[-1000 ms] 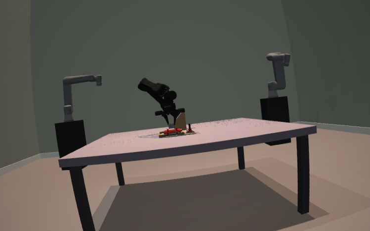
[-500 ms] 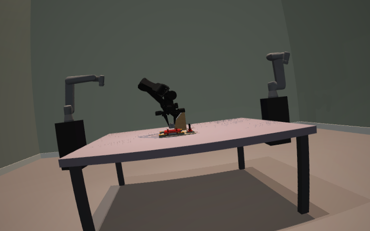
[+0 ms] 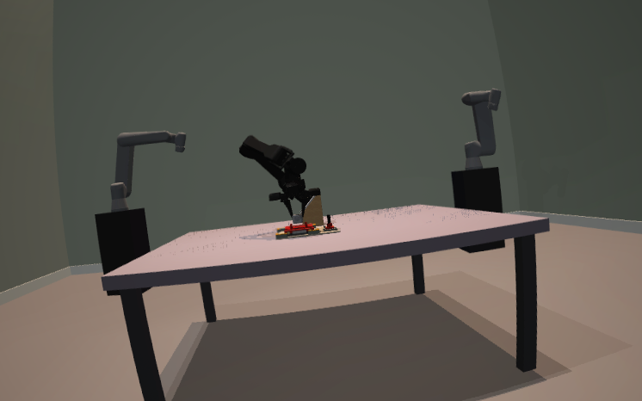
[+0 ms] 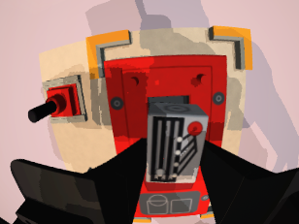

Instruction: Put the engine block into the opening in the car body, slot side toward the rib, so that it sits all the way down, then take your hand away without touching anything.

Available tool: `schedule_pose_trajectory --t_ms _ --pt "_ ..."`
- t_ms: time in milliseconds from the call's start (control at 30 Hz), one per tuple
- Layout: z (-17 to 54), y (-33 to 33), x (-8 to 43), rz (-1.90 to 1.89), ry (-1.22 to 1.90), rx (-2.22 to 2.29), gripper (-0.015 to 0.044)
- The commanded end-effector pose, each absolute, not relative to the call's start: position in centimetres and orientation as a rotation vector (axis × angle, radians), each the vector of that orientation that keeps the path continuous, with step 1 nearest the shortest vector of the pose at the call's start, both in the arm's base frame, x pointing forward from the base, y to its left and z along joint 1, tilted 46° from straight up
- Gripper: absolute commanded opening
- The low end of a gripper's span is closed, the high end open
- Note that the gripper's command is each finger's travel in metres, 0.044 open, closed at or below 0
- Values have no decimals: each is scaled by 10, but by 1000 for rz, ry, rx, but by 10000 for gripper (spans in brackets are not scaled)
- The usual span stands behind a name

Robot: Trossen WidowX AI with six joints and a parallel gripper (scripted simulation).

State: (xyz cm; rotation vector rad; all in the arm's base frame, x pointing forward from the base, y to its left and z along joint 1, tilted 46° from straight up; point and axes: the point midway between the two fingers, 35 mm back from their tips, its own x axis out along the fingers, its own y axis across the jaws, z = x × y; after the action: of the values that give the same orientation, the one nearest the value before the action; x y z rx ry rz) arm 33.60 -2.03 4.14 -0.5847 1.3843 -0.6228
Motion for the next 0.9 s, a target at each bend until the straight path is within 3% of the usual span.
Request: schedule_pose_trajectory --t_ms 0,867 --pt "41 -21 336 -636 1377 -573 159" --pt "37 -26 336 -567 1416 -657 159"
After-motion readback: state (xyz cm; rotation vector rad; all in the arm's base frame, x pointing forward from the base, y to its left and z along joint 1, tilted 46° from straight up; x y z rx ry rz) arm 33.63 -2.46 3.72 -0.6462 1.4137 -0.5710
